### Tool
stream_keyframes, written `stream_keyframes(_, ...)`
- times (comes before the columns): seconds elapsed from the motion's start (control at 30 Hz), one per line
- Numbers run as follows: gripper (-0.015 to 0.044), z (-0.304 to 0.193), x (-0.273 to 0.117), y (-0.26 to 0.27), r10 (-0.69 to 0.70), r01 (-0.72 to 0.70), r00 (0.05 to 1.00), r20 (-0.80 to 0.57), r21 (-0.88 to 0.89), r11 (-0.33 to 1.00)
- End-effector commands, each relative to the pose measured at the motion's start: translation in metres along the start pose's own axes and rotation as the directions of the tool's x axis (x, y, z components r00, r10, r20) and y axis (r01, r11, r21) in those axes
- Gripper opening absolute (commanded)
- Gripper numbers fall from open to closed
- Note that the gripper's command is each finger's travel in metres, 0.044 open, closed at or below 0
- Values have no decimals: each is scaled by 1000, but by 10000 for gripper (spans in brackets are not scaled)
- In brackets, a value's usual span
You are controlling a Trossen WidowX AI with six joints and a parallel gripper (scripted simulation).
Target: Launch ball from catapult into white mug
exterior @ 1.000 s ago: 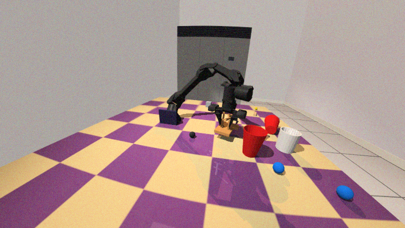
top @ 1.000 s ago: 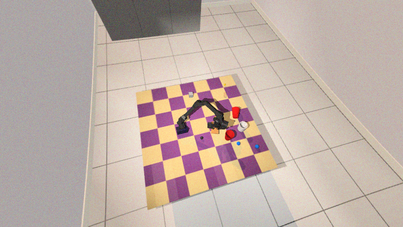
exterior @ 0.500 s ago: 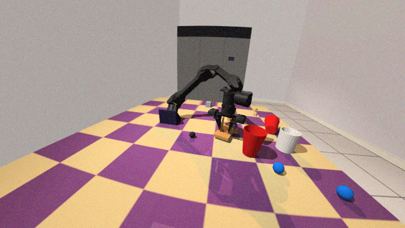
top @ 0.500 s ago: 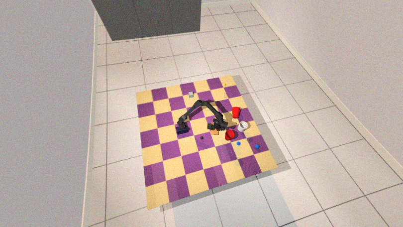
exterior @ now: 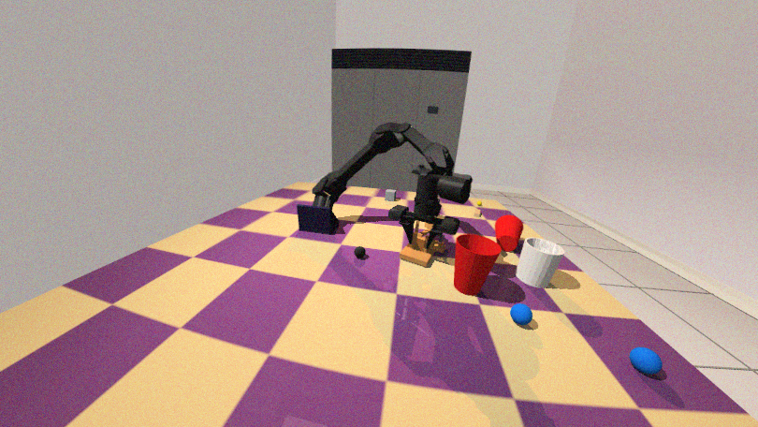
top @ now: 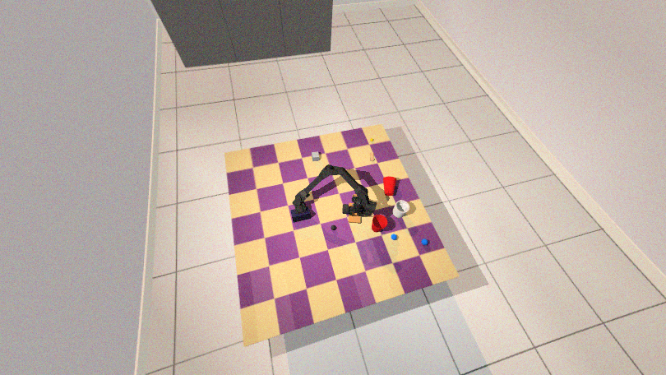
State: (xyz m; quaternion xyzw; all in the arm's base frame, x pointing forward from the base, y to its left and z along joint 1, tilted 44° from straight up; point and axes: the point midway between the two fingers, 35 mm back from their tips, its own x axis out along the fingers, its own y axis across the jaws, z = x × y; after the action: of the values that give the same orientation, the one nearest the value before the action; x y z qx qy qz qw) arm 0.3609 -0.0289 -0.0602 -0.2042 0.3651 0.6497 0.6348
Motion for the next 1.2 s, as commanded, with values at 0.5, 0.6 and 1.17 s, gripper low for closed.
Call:
stream_keyframes(0.5,440,-2,-79,-2,-1,1,1000,-5,2,1000)
stream_keyframes(0.6,440,-2,-101,1,0,0,1000,-4,2,1000)
stream_keyframes(1.17,440,-2,-86,-3,-15,14,1000,-1,359,933)
